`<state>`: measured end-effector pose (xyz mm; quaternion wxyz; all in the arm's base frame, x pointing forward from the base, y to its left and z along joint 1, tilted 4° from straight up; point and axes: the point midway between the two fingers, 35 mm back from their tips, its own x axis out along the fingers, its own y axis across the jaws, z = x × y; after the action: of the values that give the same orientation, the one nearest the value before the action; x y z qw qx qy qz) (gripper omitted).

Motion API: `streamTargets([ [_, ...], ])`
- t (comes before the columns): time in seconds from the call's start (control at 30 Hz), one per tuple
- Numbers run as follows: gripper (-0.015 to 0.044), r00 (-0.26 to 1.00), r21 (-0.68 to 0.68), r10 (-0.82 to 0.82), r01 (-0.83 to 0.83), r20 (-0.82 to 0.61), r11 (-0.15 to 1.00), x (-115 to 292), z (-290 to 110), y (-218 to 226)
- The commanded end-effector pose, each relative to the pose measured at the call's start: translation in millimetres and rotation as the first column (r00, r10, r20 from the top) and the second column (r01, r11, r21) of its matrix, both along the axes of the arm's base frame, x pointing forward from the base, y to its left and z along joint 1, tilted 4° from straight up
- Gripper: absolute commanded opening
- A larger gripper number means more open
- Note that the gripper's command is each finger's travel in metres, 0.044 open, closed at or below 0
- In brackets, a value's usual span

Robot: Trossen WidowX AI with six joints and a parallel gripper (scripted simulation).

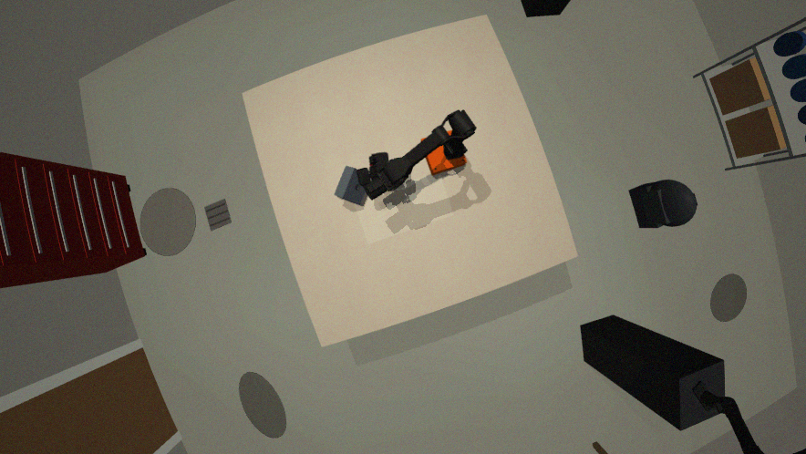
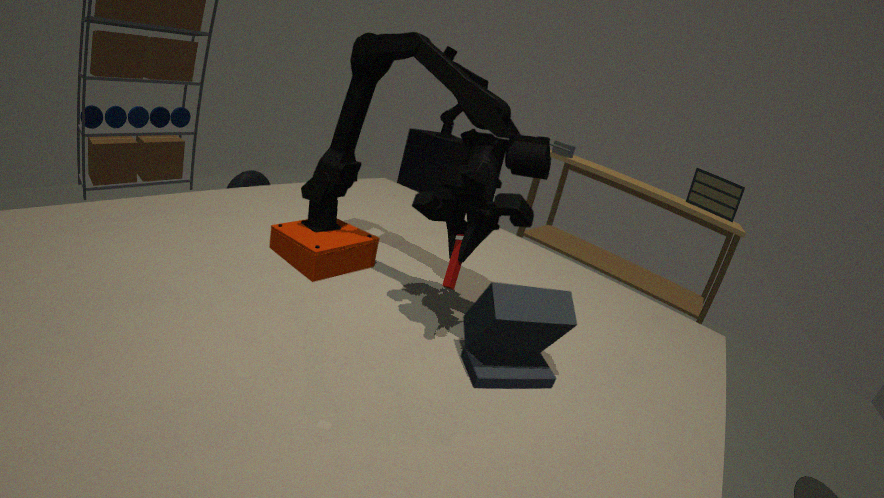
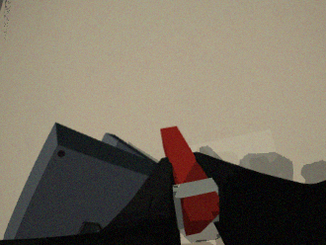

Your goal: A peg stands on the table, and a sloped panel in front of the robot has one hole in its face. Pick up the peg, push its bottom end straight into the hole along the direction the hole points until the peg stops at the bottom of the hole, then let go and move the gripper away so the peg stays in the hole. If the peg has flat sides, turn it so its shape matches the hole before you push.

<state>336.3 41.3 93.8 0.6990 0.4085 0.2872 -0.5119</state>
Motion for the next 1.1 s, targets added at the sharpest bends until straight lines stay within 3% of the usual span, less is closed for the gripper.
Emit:
streamTargets([
  [0.0, 0.0000, 0.999, -0.028, 0.047, -0.047, -0.004, 0.998, 1, 1, 5],
  [1.07, 0.0000, 0.937, -0.200, 0.343, -0.348, -0.061, 0.916, 1, 7, 49],
])
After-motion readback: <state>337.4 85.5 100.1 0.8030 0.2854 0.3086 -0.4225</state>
